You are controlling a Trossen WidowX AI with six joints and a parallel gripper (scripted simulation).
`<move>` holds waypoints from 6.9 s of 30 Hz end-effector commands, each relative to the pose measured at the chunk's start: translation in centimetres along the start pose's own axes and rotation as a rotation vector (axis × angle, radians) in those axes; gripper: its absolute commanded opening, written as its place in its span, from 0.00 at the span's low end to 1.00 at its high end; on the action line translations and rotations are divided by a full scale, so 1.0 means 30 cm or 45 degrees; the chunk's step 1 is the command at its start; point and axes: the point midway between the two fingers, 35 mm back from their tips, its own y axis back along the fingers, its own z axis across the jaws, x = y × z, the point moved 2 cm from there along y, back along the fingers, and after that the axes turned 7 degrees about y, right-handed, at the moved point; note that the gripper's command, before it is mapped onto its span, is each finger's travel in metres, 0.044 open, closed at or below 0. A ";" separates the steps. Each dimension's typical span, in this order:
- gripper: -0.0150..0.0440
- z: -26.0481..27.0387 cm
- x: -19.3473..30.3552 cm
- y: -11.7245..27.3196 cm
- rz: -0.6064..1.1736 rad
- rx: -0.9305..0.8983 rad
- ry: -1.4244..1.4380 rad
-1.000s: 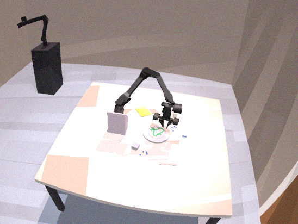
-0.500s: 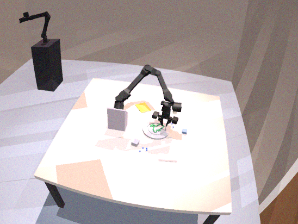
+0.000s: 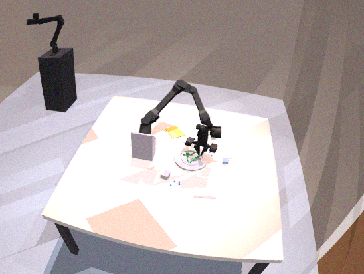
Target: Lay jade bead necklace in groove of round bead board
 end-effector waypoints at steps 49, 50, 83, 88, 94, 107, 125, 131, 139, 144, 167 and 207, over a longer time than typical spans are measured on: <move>0.25 -0.019 -0.003 0.020 0.003 -0.005 -0.011; 0.25 -0.019 -0.003 0.020 0.003 -0.005 -0.011; 1.00 -0.014 -0.001 0.013 0.001 -0.007 -0.018; 1.00 -0.014 -0.001 0.013 0.001 -0.007 -0.018; 1.00 -0.014 -0.001 0.013 0.001 -0.007 -0.018; 1.00 -0.014 -0.001 0.013 0.001 -0.007 -0.018; 0.46 0.125 -0.060 0.129 0.007 -0.005 -1.045; 0.46 0.125 -0.060 0.115 0.006 -0.005 -1.045; 0.46 0.111 -0.068 0.096 -0.003 0.008 -1.025; 0.46 0.113 -0.066 0.076 -0.001 0.005 -1.029; 0.46 0.127 -0.060 -0.005 0.005 -0.007 -1.045; 0.25 0.120 -0.066 -0.001 -0.003 -0.004 -1.033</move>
